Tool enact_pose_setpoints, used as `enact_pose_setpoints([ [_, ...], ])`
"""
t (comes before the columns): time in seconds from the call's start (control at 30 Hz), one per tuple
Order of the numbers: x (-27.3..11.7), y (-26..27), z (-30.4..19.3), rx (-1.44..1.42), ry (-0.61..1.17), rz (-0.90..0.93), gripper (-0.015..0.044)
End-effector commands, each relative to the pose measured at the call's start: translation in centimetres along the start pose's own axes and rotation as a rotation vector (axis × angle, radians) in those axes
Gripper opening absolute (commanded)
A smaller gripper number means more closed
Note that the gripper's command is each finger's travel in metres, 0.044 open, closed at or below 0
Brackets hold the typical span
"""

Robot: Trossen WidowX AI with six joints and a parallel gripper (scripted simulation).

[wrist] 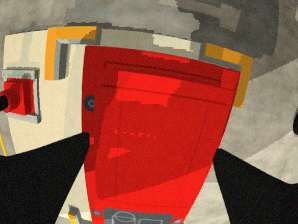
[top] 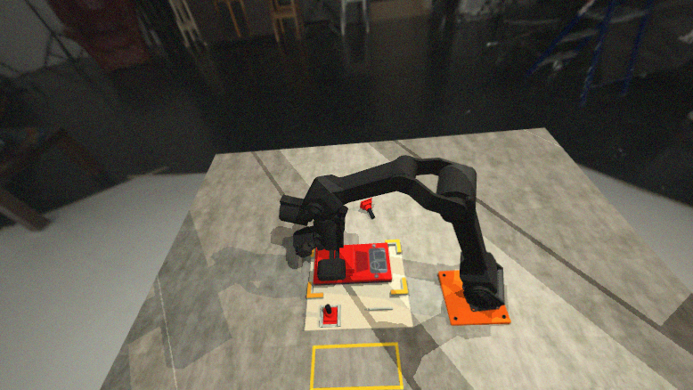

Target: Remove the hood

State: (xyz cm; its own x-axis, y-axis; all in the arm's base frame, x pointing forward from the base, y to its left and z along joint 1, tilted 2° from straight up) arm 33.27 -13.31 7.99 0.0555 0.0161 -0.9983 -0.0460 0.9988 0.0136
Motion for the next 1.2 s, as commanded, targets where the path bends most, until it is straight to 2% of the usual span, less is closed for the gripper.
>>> enact_pose_setpoints([
  [0.0, 0.0, 0.0, 0.0, 0.0, -0.001, 0.0, 0.0387],
  [0.03, 0.0, 0.0, 0.0, 0.0, -0.001, 0.0, 0.0361],
  [0.37, 0.0, 0.0, 0.0, 0.0, -0.001, 0.0, 0.0295],
  [0.73, -0.6, 0.0, 0.0, 0.0, -0.001, 0.0, 0.0006],
  [1.17, -1.4, 0.0, 0.0, 0.0, 0.0, 0.001, 0.0],
])
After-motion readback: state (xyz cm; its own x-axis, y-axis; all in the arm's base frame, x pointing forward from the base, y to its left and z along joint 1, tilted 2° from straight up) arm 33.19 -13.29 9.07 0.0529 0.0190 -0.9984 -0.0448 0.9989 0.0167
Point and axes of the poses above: the point midway between the two fingers, 35 mm back from their tips, its own x axis out along the fingers, its own y axis across the jaws, z = x × y, the point moved 1 cm from there along -x, back along the fingers, and after that the axes turned 7 degrees about -x, right-handed, at the moved point
